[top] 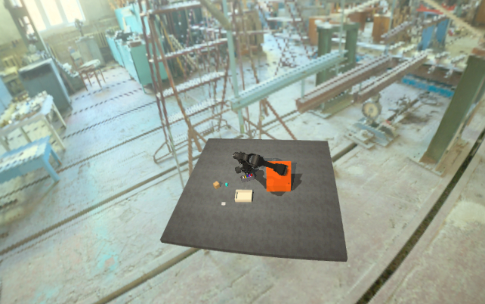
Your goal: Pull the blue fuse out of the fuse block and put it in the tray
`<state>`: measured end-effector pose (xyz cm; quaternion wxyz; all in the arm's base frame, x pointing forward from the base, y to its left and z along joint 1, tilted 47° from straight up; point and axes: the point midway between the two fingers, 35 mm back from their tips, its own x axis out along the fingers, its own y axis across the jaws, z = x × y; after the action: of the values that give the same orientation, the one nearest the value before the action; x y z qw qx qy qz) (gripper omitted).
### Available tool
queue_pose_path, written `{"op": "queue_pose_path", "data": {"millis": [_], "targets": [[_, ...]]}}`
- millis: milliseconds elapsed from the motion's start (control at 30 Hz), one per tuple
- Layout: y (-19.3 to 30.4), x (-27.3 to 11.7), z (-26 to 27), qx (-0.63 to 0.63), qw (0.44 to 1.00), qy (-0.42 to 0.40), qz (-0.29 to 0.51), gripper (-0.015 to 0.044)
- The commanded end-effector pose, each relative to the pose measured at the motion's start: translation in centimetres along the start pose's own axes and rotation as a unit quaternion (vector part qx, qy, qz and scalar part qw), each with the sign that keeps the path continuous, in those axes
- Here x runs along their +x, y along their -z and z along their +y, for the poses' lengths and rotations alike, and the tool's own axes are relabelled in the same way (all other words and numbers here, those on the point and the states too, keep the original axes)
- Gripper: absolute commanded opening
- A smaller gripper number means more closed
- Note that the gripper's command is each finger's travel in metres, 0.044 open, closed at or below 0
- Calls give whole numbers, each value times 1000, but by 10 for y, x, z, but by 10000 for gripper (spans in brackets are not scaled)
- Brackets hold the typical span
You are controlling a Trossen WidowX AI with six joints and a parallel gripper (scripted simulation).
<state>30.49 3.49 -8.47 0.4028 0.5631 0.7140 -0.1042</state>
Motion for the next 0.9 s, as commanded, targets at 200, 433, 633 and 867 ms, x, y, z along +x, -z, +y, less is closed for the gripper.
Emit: {"op": "queue_pose_path", "data": {"millis": [200,433,633,867], "targets": [[1,10,-1,3,1000,0,3,70],[1,11,-1,3,1000,0,3,70],[1,16,-1,3,1000,0,3,70],[1,20,-1,3,1000,0,3,70]]}}
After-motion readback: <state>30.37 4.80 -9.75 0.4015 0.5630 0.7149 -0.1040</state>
